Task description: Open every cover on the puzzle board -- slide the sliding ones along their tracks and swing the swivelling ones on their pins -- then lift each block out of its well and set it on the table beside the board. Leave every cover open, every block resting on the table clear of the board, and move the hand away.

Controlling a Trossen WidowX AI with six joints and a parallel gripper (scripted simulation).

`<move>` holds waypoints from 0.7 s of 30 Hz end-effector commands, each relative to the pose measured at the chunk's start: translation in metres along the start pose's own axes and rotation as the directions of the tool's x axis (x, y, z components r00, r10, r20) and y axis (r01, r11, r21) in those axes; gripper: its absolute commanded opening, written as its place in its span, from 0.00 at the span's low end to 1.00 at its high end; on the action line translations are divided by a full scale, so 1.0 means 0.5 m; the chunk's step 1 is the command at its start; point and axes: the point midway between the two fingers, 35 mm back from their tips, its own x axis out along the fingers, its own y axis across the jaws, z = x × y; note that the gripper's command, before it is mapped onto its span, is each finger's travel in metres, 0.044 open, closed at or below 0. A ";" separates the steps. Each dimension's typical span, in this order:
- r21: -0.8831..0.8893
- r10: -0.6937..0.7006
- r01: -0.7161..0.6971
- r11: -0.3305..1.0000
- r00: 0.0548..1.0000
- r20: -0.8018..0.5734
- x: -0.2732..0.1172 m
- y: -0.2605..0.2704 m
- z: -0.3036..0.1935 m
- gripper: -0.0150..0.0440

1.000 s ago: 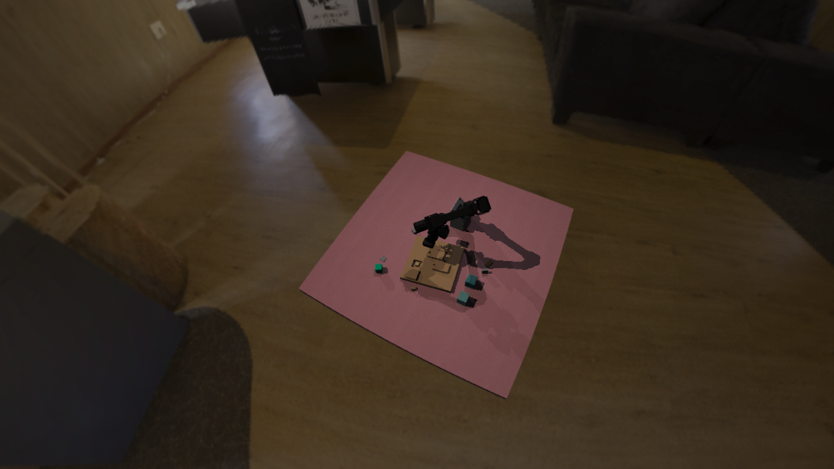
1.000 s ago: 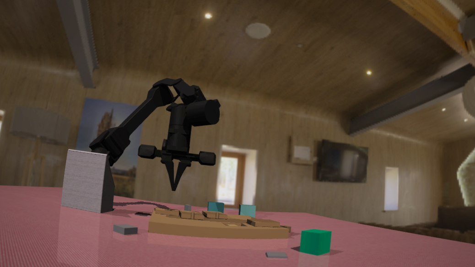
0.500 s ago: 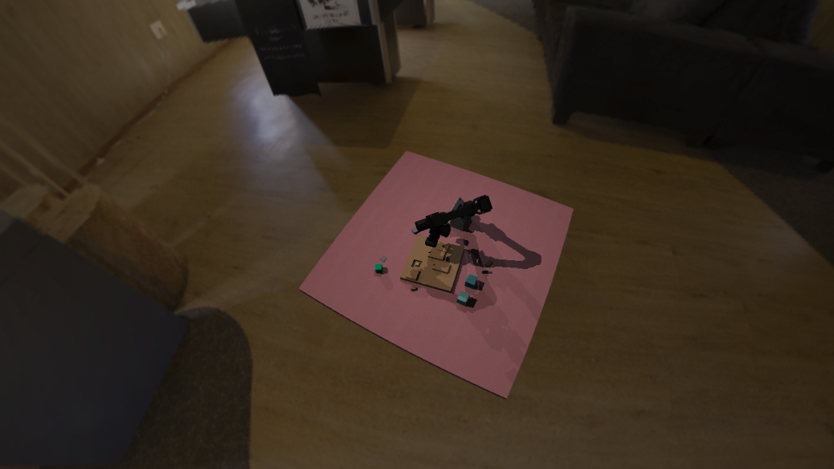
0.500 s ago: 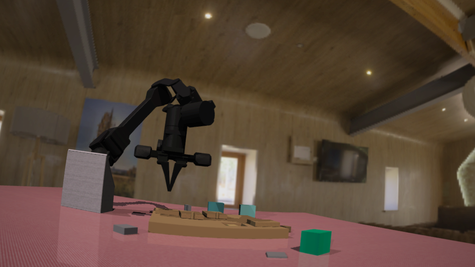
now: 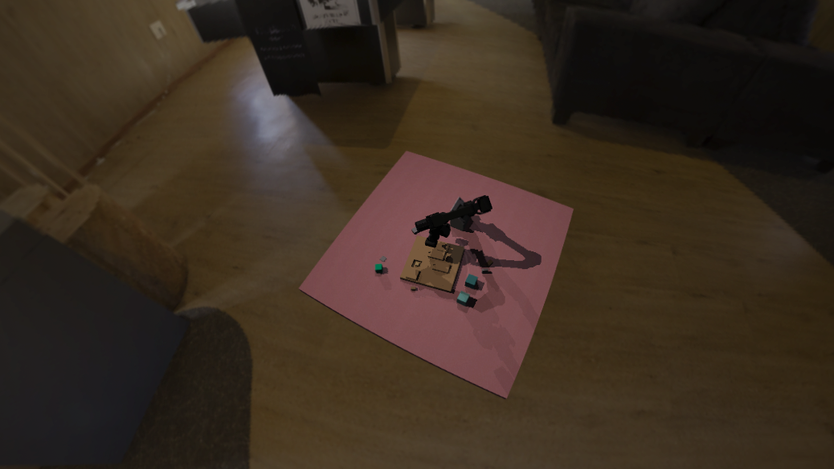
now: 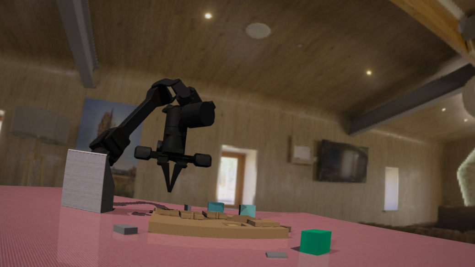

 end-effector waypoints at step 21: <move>0.003 0.004 -0.004 1.000 1.000 0.002 0.049 0.000 0.000 0.25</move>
